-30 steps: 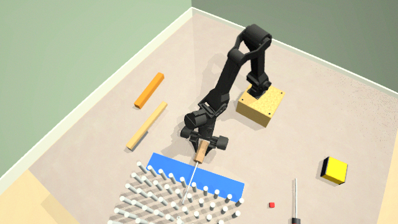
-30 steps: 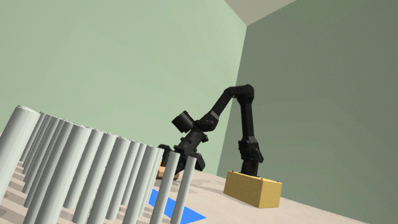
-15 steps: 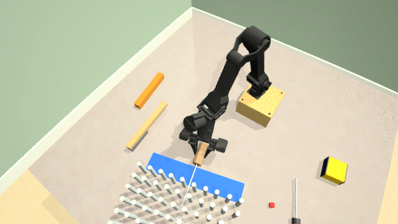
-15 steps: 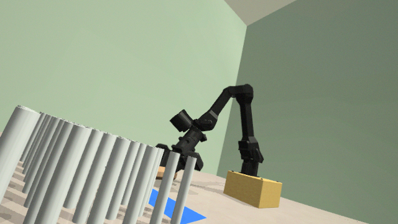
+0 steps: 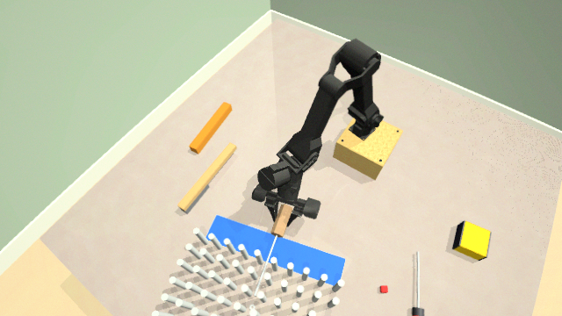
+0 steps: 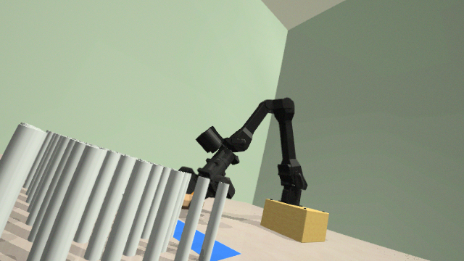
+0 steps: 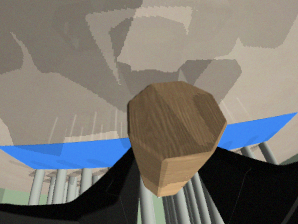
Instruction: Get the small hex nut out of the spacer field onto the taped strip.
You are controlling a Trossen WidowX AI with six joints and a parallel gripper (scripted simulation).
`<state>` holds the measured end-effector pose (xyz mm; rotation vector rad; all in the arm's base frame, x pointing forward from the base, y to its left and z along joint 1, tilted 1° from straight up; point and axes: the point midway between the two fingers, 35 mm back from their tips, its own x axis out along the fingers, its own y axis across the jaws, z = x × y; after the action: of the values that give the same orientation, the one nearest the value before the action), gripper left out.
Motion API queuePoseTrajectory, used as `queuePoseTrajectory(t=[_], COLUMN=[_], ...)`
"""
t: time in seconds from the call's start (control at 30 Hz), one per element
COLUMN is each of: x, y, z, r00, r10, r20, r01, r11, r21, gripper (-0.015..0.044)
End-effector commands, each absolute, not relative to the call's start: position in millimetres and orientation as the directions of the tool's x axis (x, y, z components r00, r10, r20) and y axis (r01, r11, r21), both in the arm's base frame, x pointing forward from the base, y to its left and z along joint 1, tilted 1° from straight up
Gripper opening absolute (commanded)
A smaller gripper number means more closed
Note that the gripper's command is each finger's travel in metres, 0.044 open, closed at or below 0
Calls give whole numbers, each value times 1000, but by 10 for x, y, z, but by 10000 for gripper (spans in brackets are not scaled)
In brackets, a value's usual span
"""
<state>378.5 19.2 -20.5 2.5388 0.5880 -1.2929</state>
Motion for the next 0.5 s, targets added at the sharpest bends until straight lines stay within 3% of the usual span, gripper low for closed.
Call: queuePoseTrajectory(t=[0.0,0.47], x=[3818,3903], y=[198,239], z=[-198,-193], r00=[532,533], r10=[243,243], r20=[-811,-810], r01=[446,446], r11=[-895,-895], r21=[25,25], gripper=[0,0])
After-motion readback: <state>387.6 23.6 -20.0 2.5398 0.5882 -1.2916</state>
